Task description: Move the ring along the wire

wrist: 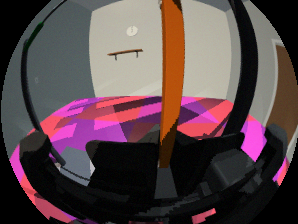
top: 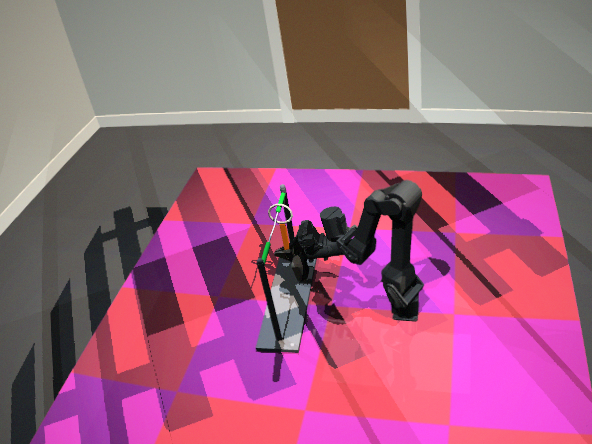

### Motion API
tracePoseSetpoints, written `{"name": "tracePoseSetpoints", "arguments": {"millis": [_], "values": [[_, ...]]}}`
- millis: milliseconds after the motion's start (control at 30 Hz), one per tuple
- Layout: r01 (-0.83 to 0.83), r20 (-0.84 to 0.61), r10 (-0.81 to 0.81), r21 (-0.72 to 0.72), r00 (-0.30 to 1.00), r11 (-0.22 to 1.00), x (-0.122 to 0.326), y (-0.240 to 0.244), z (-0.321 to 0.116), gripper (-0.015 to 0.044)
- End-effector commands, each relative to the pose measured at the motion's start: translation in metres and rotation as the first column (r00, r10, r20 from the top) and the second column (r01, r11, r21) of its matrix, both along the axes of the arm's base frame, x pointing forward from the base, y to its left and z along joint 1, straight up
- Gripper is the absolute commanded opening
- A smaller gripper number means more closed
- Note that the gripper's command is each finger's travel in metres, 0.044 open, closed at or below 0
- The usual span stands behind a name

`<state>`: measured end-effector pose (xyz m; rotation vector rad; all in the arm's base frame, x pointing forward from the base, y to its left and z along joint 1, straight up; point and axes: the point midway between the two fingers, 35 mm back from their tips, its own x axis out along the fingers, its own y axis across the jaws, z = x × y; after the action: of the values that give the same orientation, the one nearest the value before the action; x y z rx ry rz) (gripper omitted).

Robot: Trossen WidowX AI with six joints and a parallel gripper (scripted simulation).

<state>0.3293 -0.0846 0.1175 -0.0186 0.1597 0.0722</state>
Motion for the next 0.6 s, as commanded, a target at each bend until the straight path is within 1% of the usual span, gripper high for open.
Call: {"name": "tracePoseSetpoints", "arguments": {"millis": [0, 400, 567], "values": [[0.0, 0.0, 0.0, 0.0, 1.0, 1.0, 0.0, 0.0, 0.0, -0.015], [-0.007, 0.002, 0.007, -0.004, 1.0, 1.0, 0.0, 0.0, 0.019, -0.015], [-0.007, 0.002, 0.007, -0.004, 1.0, 1.0, 0.0, 0.0, 0.021, -0.015]]}}
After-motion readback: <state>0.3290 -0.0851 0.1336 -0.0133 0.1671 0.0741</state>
